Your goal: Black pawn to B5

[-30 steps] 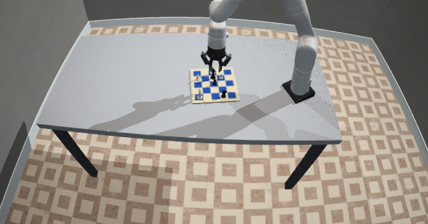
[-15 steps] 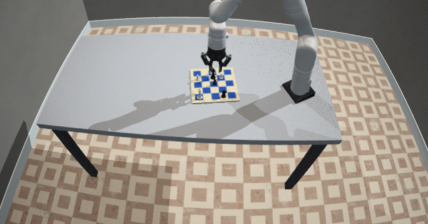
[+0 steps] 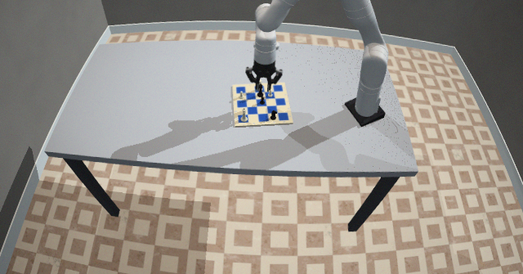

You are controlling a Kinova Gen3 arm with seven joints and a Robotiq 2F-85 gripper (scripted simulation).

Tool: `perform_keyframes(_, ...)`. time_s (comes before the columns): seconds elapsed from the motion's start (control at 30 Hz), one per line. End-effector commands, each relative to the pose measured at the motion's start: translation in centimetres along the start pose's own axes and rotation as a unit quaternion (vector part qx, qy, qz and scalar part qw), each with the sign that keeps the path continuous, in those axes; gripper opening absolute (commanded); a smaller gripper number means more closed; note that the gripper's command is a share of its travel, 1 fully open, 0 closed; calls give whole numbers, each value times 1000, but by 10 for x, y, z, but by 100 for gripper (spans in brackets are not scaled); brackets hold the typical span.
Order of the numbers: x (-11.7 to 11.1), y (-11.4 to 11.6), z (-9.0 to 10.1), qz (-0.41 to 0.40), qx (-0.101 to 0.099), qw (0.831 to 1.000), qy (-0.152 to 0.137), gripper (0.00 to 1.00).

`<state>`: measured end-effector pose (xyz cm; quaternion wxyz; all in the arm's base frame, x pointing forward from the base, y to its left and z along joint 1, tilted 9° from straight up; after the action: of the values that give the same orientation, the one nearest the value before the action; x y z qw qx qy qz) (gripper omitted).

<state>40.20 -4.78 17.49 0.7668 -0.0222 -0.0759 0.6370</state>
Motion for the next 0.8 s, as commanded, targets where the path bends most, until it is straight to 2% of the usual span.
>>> perform_keyframes(0.0, -1, 0, -7, -3, 0, 1000, 2, 34)
perform_keyframes(0.33, -2, 0, -22, -2, -1, 1000, 4, 34)
perform_keyframes(0.77, -2, -1, -33, -2, -2, 1000, 4, 34)
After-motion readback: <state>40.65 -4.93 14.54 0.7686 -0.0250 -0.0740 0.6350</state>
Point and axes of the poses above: the point where the finger pads meet when closed, its own z axis back along the fingers, its own y axis across the jaws, x = y × z, the point moved 4 cm from there along z, back along the fingers, and after that the axes turned 4 degrees about -z, right-handed, at the moved point
